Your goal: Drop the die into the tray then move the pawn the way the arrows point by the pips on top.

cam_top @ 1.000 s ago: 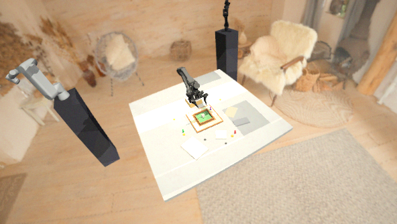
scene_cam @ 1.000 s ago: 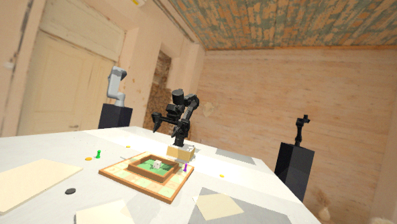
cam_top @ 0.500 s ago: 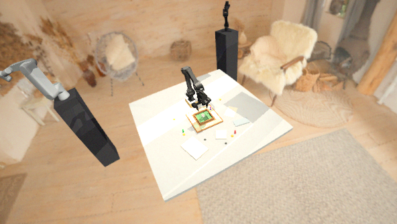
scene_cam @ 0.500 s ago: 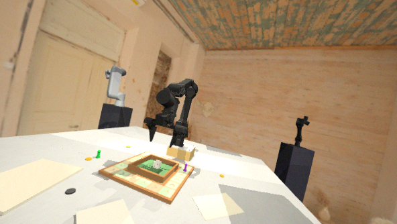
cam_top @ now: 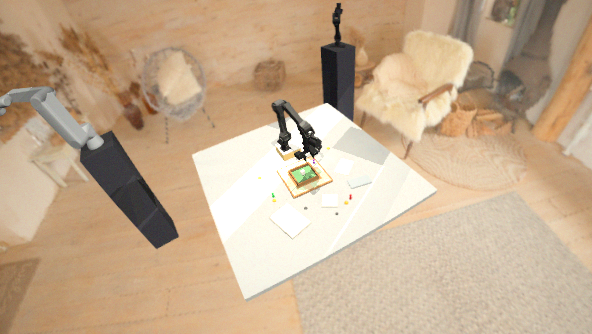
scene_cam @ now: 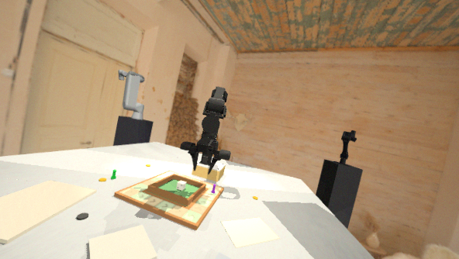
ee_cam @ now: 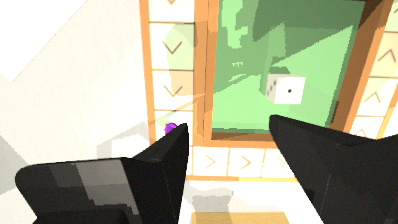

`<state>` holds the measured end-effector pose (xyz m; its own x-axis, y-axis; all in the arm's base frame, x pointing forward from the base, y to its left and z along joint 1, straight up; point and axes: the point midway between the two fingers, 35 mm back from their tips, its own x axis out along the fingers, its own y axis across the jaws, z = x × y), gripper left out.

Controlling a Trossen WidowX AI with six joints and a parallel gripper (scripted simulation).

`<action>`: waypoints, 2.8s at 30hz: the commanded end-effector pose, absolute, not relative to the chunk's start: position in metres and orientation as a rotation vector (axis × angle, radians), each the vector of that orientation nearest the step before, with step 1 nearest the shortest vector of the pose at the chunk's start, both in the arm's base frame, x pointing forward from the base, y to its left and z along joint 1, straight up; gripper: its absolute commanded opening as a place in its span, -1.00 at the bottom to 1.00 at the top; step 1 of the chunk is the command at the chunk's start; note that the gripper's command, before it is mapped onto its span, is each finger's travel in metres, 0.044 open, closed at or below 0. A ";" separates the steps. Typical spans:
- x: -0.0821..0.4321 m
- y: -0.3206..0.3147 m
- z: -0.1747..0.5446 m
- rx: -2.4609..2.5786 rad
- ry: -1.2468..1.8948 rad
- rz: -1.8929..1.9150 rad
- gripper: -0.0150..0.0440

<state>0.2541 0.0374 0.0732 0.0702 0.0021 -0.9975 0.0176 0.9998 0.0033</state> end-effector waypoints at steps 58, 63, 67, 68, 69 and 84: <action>0.222 0.095 -0.001 -0.059 1.548 0.064 -0.48; 0.223 0.096 0.003 -0.059 1.548 0.064 -0.49; 0.227 0.098 0.024 -0.058 1.547 0.065 -0.49; 0.228 0.098 0.030 -0.058 1.547 0.065 -0.49; 0.229 0.099 0.036 -0.058 1.547 0.065 -0.49; 0.220 0.096 0.125 -0.058 1.547 0.065 -0.49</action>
<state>0.2236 0.0978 0.1053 0.0122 0.0007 -0.9999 -0.0820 0.9966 -0.0003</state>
